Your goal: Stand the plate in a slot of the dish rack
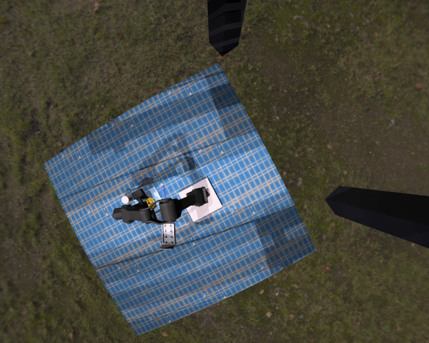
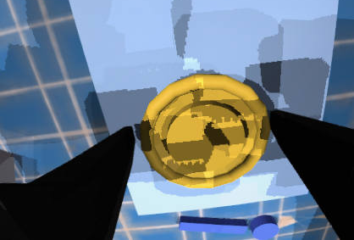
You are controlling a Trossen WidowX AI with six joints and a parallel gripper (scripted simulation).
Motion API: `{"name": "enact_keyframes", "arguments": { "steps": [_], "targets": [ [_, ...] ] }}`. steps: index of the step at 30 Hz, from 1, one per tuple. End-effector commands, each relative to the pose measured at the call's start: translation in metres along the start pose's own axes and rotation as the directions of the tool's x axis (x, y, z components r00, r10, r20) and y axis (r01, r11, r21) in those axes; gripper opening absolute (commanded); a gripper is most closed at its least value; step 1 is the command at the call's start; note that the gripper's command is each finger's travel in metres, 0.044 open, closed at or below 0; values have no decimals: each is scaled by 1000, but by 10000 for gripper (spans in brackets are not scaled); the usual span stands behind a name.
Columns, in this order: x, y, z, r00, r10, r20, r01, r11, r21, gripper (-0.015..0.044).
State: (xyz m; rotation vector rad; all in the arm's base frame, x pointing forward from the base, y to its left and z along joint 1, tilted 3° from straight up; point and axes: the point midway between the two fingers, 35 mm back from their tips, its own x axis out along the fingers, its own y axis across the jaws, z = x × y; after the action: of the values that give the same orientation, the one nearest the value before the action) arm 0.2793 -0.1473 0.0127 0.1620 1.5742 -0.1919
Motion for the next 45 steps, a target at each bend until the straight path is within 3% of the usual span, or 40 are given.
{"name": "enact_keyframes", "arguments": {
  "steps": [1, 14, 26, 45],
  "targets": [
    [3, 0, -3, 1000, -4, -8, 4, 1000, -5, 375],
    [3, 0, -3, 1000, -4, -8, 4, 1000, -5, 308],
    [-38, -3, 9, 1000, -4, -6, 4, 1000, -5, 0],
    [-118, -4, 17, 1000, -3, -3, 3, 1000, -6, 0]
  ]
}}
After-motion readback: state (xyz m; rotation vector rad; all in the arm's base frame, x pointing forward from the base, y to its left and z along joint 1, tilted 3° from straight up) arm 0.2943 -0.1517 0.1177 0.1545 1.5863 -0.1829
